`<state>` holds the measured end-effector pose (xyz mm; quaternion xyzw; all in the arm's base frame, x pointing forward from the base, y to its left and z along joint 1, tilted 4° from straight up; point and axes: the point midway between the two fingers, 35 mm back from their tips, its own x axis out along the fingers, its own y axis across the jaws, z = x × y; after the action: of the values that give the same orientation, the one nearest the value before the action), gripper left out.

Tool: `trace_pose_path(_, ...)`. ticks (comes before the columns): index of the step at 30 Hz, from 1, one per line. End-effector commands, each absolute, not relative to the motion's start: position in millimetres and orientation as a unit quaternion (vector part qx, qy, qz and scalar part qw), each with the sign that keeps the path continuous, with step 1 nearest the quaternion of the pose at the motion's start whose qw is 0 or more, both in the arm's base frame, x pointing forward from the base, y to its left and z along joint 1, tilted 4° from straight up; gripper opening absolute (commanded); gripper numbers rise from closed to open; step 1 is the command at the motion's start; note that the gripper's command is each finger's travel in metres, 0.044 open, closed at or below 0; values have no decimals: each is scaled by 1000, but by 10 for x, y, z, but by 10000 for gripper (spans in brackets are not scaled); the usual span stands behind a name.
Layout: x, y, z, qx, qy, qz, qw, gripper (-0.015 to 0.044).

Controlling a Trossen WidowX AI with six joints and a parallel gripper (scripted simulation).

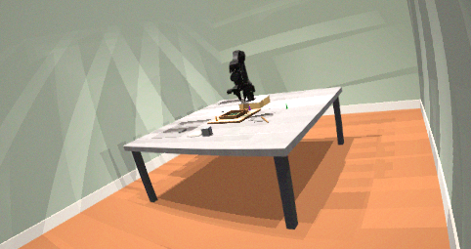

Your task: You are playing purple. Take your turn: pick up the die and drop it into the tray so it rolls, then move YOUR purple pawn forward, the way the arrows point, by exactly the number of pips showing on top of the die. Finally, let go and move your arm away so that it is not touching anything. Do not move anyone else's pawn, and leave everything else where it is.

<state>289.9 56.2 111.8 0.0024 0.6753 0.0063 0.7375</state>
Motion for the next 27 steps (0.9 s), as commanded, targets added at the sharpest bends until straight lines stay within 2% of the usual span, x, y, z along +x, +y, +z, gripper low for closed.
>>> trace_pose_path(1,2884,411,1093,10,675,3,738,0)
trace_pose_path(20,2665,-442,915,64,671,-54,736,0)
trace_pose_path(27,2654,-501,880,65,639,-63,764,0)
